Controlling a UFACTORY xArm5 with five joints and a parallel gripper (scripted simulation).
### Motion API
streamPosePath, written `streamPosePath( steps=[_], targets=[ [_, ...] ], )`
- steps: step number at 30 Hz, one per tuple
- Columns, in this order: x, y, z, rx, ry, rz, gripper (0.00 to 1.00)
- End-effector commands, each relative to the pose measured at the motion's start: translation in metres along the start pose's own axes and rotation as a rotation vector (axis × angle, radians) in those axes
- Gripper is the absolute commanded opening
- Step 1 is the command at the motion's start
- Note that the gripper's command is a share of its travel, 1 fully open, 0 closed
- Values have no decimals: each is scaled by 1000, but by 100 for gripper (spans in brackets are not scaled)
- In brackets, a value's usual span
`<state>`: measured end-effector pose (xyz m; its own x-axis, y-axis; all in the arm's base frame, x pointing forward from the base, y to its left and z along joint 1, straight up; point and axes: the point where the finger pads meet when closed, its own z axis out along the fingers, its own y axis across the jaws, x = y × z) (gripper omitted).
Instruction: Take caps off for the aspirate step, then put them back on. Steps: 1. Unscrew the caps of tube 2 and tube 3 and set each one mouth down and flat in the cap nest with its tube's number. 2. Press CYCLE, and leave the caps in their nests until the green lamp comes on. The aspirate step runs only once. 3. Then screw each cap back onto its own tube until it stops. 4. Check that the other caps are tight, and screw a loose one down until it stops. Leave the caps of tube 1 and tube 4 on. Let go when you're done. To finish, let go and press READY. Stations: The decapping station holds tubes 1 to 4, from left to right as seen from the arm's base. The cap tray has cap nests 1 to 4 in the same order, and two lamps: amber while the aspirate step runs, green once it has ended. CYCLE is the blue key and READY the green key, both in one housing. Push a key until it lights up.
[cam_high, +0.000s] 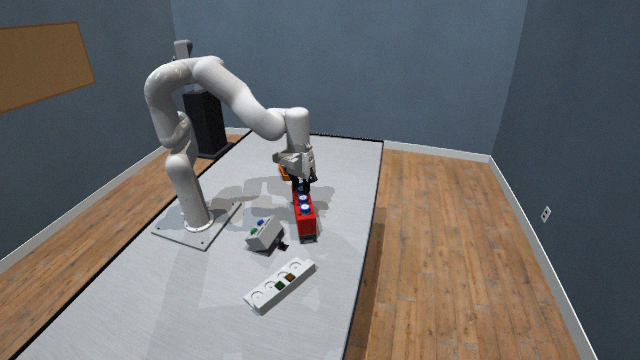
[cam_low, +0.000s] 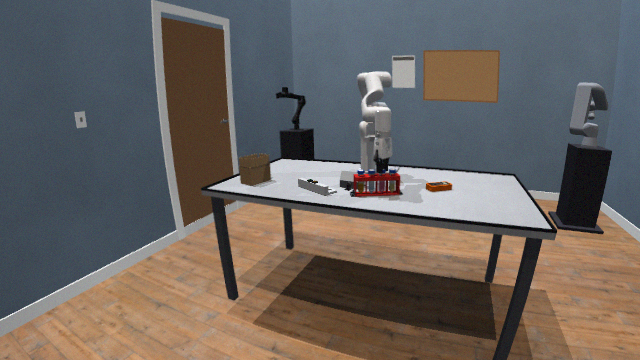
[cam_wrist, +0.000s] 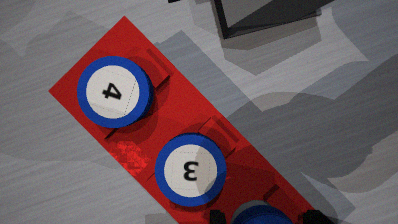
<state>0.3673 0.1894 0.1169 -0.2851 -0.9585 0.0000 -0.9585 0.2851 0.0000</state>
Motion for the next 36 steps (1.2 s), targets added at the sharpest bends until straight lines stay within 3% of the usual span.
streamPosePath(
  steps=[1,2,17,32,36],
  targets=[
    [-1,-1,-1,3,-3,7,46],
    [-1,-1,-1,3,-3,7,0],
    [-1,-1,-1,3,-3,-43,0],
    [-1,-1,-2,4,-1,-793,0],
    [-1,-1,-2,4,-1,-893,0]
  ],
)
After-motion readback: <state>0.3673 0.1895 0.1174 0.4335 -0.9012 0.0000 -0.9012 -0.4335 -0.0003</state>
